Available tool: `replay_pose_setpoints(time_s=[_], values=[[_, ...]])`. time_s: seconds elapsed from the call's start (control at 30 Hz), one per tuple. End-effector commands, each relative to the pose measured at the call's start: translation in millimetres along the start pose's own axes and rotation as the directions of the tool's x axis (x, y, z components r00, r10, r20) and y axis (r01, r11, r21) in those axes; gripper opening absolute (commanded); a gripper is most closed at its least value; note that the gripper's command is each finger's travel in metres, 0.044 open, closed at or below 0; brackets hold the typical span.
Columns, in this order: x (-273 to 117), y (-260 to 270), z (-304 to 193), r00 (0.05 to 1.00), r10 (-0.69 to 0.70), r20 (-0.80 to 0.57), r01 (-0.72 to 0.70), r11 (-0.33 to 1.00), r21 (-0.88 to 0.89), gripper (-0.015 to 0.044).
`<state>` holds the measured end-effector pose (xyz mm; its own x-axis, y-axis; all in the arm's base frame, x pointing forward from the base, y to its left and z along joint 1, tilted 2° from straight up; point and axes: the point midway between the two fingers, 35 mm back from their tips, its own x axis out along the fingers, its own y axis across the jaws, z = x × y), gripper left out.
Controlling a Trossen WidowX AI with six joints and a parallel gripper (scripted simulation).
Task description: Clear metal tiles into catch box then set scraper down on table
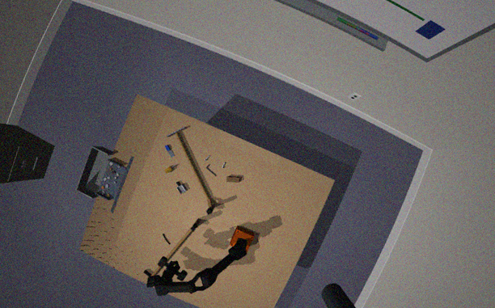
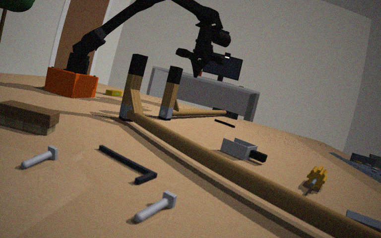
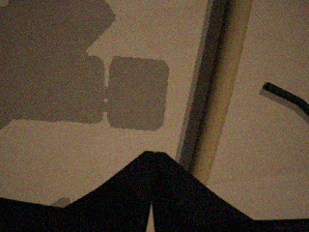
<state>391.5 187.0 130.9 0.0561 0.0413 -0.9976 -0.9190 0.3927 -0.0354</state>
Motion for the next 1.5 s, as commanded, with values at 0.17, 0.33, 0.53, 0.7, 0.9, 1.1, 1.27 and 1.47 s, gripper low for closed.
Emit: replay_pose_setpoints(time_s=[0.17, 0.33, 0.53, 0.7, 0.9, 1.1, 1.27, 1.47], values=[[26, -2, 2, 1.0, 0.0, -0.003, 0.0, 1.0, 0.017, 0.0], [39, -3, 3, 1.0, 0.0, -0.003, 0.0, 1.0, 0.024, 0.0], [55, -3, 3, 1.0, 0.0, -0.003, 0.0, 0.999, 0.033, 0.0], [68, -3, 3, 1.0, 0.0, -0.003, 0.0, 0.999, 0.04, 0.0], [83, -2, 2, 1.0, 0.0, -0.003, 0.0, 0.999, 0.049, 0.0], [98, -1, 1, 1.0, 0.0, -0.003, 0.0, 0.998, 0.058, 0.0], [111, 0, 0, 1.0, 0.0, -0.003, 0.0, 0.998, 0.065, 0.0], [126, 3, -3, 1.0, 0.001, -0.003, 0.0, 0.997, 0.074, 0.0]])
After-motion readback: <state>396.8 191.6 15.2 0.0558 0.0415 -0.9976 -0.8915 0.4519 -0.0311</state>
